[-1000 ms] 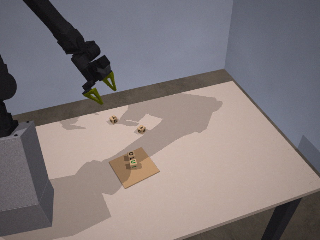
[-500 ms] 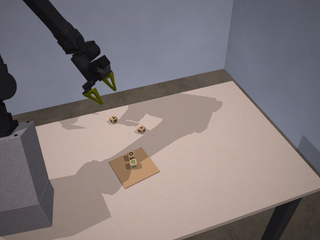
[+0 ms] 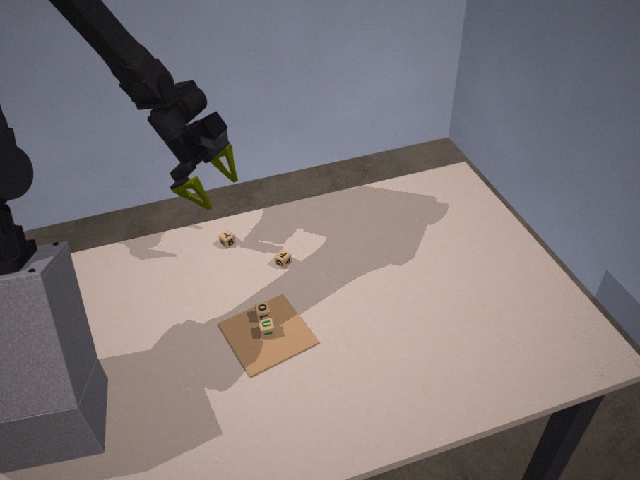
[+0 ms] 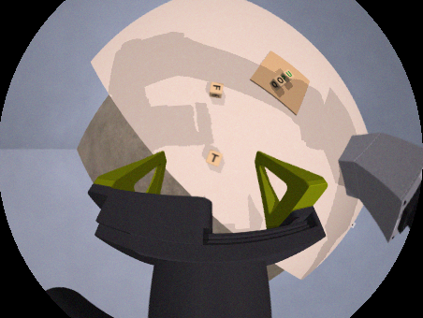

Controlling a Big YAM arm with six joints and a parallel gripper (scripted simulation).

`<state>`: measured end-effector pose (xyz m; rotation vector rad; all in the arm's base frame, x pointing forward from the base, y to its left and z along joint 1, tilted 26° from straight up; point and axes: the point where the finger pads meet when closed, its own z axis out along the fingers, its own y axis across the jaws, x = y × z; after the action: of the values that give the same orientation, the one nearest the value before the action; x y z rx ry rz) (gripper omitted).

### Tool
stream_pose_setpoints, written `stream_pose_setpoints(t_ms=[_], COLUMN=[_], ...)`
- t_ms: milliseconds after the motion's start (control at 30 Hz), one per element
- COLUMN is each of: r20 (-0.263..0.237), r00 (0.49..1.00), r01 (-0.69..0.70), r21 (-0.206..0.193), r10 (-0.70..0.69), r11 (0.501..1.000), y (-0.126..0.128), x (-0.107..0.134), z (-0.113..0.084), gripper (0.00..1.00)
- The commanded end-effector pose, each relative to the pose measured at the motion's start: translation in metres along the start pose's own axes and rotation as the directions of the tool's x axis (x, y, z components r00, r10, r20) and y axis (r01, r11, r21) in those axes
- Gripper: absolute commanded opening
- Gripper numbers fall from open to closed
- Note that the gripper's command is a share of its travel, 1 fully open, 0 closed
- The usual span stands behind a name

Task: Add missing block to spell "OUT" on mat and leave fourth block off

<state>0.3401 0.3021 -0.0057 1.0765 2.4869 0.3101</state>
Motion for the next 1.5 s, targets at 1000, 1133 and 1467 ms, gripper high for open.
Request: stream_pose_setpoints(t_ms=[1000,1133,1467], r20=[0.030,0.030,0.030], r00=[1.000,1.000,1.000], r01=[0.002,0.002,0.002], r21=[-0.005,-0.005,-0.005], r10=[-0.002,-0.002,-0.002], r11=[1.000,1.000,1.000], y=[0.001,0.001,0.001], x=[-0.110,-0.110,-0.110], z=[0.071,0.071,0.071], gripper=[1.00,1.00,1.00])
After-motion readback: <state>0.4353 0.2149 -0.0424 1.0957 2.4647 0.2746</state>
